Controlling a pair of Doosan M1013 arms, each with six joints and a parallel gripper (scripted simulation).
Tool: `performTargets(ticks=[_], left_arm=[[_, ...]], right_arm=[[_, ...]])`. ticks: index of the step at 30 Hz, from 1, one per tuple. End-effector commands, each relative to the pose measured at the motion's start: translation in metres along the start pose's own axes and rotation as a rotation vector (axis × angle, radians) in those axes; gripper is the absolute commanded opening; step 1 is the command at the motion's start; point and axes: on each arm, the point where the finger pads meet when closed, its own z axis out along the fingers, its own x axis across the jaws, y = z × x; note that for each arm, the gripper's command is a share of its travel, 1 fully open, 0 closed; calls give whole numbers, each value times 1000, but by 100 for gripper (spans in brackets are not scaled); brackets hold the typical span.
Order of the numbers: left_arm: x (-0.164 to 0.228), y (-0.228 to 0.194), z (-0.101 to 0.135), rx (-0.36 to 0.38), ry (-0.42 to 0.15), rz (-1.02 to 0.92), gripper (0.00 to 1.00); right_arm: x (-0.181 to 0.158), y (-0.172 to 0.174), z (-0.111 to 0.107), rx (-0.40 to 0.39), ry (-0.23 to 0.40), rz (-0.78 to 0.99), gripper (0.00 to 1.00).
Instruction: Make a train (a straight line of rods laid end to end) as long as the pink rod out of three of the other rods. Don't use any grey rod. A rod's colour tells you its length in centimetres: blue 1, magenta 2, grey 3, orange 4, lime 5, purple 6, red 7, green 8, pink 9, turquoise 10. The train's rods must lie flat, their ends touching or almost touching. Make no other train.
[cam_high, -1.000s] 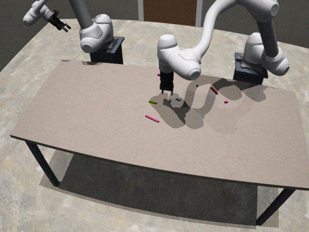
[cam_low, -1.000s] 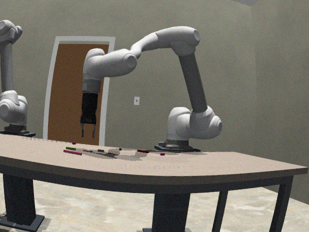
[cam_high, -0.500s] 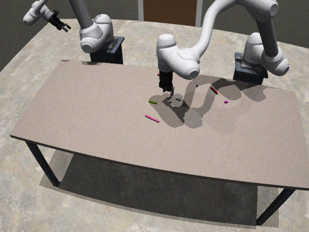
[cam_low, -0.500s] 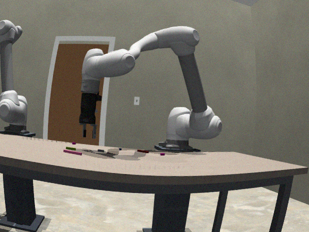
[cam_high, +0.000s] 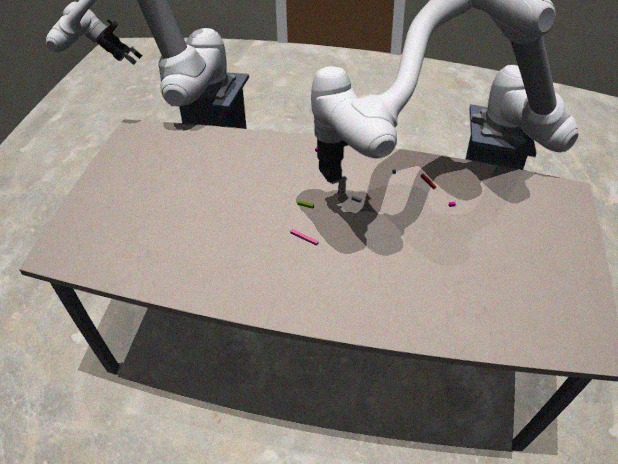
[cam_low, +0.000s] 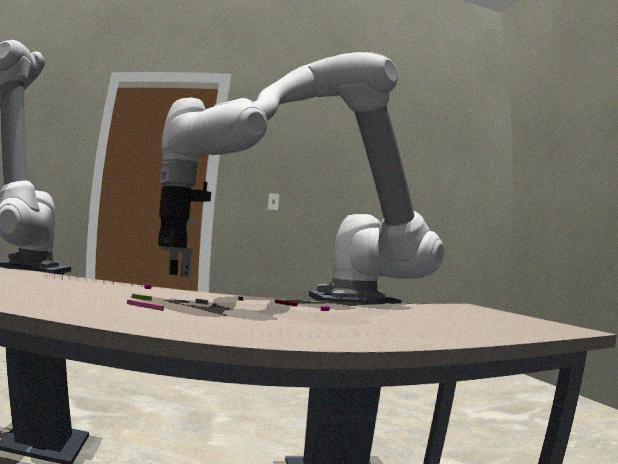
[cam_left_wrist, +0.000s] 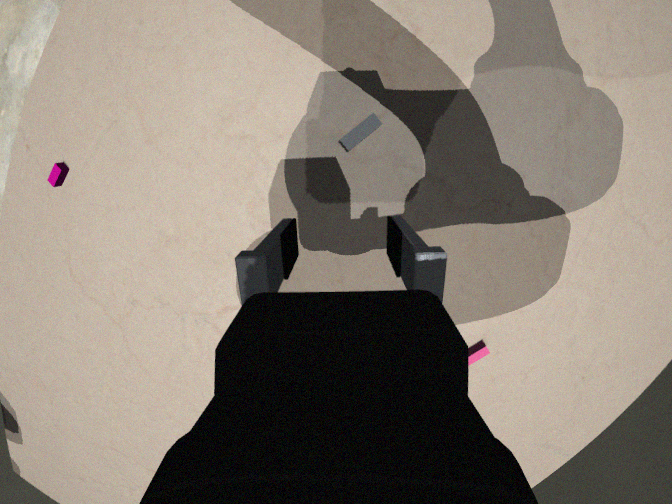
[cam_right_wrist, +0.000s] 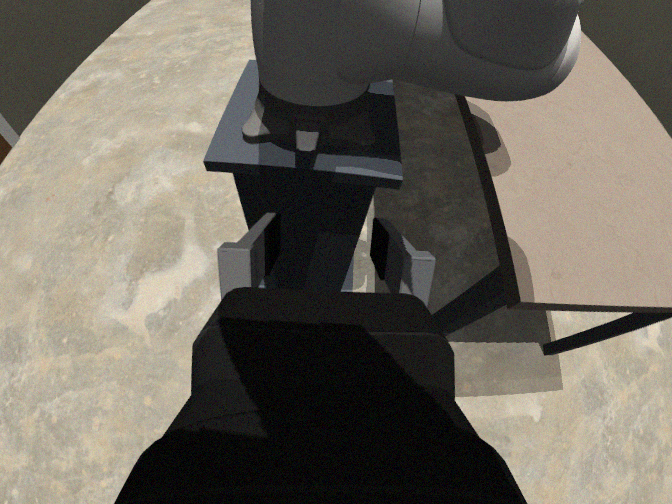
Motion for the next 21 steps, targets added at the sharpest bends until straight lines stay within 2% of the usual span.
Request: performTargets(ticks=[1,3,4,18,20,21], left_arm=[[2,1,-1,-3,-8,167,100],[2,1,-1,-3,-8,167,100],[2,2,-1,-3,-8,260,100],[5,7,-1,-5,-8,684,100],[5,7,-1,-5,-8,684,100],[5,9,-1,-5,-7,770,100]], right_arm=[[0,0,-1,-1,0,0,100],[0,0,-1,-1,0,0,100],[0,0,-1,-1,0,0,100],[0,0,-1,-1,0,0,100],[0,0,-1,-1,0,0,100],[0,0,-1,-1,0,0,100]])
